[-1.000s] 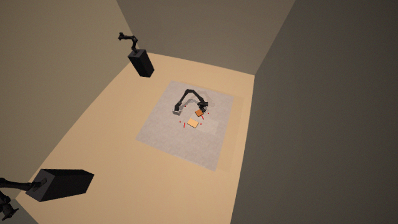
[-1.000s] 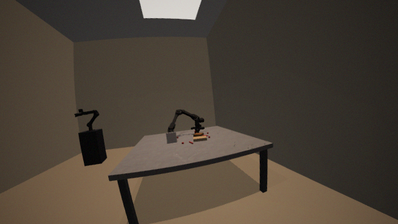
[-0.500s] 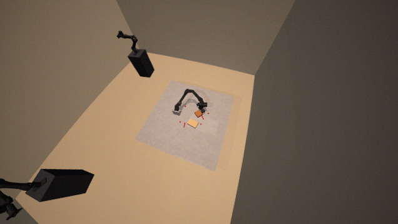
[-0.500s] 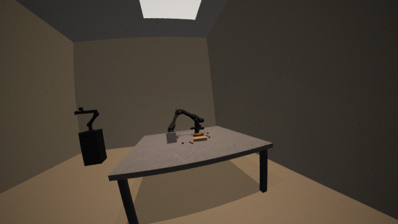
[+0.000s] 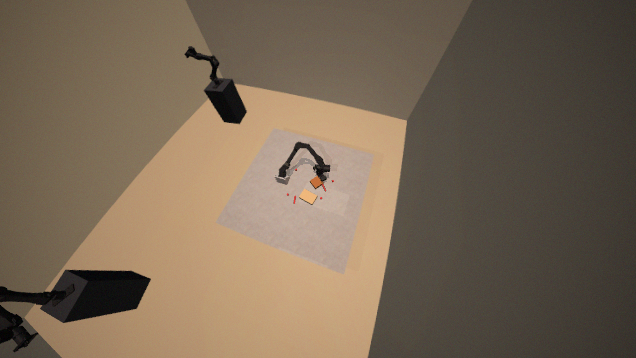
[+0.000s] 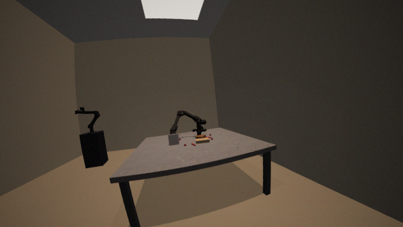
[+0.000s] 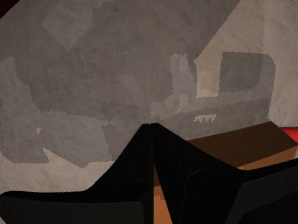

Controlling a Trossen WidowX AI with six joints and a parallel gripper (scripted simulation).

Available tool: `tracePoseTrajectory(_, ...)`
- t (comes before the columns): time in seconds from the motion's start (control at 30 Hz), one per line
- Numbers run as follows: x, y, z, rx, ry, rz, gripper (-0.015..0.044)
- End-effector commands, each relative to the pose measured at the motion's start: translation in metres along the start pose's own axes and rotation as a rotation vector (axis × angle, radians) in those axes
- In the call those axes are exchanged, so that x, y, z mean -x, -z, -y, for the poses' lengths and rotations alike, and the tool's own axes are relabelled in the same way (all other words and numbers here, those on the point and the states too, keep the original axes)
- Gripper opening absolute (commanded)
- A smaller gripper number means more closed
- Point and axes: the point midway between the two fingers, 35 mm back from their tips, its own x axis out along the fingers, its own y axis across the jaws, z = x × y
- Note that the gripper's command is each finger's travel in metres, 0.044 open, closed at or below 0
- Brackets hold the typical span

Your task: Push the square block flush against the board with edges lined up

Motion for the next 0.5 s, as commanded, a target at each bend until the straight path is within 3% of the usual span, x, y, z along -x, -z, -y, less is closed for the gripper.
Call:
tracePoseTrajectory(0.0, -0.001, 0.005, 0.001, 0.003, -0.001, -0.002, 0.0000)
tracePoseTrajectory(0.47, -0.001, 0.019, 0.003, 0.003, 0.000, -0.003, 0.0000)
